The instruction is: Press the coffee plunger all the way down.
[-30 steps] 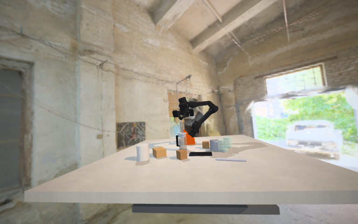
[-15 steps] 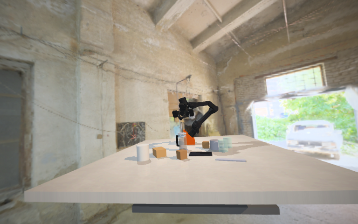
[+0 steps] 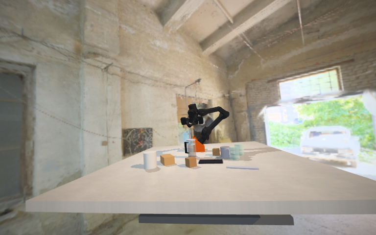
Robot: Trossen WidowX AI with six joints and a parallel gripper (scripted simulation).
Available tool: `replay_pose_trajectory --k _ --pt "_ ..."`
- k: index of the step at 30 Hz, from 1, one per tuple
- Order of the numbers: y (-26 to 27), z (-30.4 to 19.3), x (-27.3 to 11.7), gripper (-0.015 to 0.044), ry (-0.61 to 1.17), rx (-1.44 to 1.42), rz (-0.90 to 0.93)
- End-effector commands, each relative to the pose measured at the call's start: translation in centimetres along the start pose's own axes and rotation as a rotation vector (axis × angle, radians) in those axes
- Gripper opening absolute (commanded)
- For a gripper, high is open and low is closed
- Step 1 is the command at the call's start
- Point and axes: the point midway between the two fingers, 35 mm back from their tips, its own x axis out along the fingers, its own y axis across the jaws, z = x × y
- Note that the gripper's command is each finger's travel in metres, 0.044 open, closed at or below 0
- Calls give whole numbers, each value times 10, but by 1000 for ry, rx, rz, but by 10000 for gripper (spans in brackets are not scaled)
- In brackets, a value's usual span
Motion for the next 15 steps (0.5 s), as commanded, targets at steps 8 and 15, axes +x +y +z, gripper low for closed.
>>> replay_pose_trajectory --k 8,15 --pt "-2 -31 16 119 41 26 -6" --pt "-2 -40 23 119 41 27 -6"
